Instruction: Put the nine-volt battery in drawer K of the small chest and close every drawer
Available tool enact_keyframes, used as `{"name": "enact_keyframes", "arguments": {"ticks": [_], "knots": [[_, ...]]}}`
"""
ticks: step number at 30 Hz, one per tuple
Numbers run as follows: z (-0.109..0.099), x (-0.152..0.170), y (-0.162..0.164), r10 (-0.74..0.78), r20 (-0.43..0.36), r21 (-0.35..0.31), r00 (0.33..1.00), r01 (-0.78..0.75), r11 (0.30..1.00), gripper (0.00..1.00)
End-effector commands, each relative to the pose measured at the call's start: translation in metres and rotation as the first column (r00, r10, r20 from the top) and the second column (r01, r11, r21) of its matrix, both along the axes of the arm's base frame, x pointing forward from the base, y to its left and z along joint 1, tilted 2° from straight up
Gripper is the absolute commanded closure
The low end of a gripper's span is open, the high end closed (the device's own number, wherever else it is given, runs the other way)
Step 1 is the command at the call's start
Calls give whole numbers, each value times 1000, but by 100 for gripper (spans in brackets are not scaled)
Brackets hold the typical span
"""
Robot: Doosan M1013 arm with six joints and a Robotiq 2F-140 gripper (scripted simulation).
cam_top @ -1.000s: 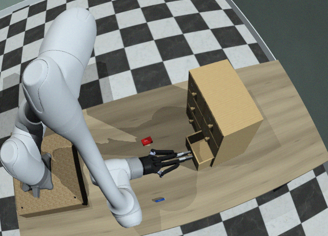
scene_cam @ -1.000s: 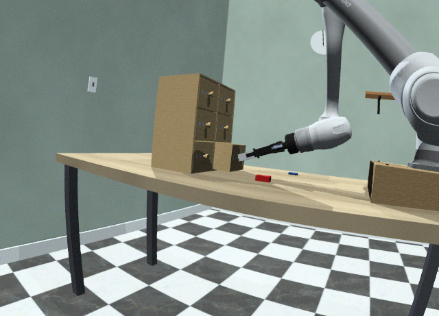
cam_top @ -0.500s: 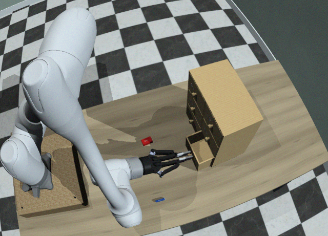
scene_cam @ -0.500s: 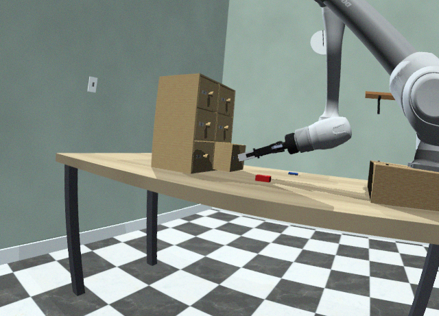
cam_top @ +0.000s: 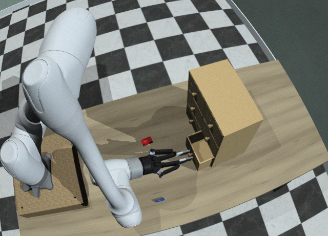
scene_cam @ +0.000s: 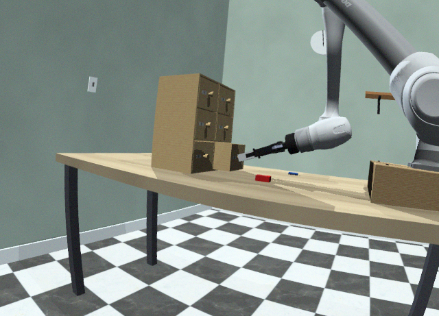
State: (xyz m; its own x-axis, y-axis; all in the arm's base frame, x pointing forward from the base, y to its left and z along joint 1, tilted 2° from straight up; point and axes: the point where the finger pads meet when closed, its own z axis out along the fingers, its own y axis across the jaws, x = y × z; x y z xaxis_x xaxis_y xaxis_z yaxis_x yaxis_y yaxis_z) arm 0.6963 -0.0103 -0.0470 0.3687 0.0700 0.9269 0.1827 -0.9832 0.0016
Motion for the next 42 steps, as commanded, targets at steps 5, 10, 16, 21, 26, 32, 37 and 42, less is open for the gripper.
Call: {"name": "enact_keyframes", "arguments": {"ticks": [5, 10, 16, 21, 26, 32, 37, 42], "knots": [[1, -4, -1, 0, 0, -1, 1000, 0, 1000, 80], [1, -5, -1, 0, 0, -1, 1000, 0, 1000, 80], [2, -25, -5, 0, 0, -1, 1000, 0, 1000, 80], [3, -47, -9, 0, 0, -1, 1000, 0, 1000, 80], [3, -53, -10, 0, 0, -1, 1000, 0, 1000, 80], [9, -56, -11, 0, 0, -1, 1000, 0, 1000, 80], [45, -73, -14, 0, 0, -1, 1000, 0, 1000, 80], [71, -86, -16, 0, 0, -1, 1000, 0, 1000, 80]]}}
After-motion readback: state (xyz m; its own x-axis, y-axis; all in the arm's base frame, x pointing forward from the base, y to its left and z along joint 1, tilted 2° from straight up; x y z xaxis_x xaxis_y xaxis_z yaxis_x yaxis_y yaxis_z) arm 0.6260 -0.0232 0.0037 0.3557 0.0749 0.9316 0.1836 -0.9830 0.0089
